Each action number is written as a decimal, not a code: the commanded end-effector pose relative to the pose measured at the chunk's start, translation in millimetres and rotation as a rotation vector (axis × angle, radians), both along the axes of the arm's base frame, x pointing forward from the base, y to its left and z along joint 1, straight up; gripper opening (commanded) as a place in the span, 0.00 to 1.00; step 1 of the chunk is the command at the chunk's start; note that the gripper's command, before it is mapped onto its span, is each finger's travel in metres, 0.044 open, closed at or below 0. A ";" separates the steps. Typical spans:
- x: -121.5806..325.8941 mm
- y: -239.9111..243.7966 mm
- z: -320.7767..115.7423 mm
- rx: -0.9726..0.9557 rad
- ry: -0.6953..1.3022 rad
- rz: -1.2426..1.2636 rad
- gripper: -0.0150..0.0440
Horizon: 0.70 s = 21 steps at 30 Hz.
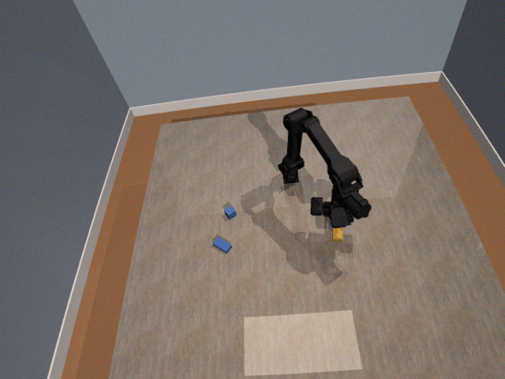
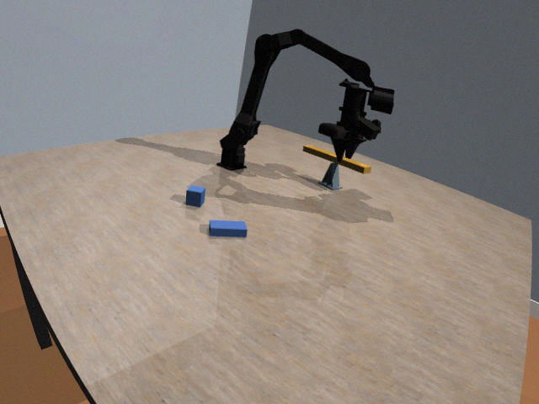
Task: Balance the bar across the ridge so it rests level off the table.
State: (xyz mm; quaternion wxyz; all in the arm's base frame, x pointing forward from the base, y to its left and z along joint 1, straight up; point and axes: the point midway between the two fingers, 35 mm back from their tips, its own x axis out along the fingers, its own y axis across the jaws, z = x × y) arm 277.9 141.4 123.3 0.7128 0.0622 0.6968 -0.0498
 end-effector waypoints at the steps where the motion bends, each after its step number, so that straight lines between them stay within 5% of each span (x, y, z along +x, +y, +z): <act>1: 0.1 -0.6 -0.9 -0.003 -0.001 -0.003 0.25; 21: 0.1 -0.6 -2.6 -0.003 -0.001 -0.003 0.25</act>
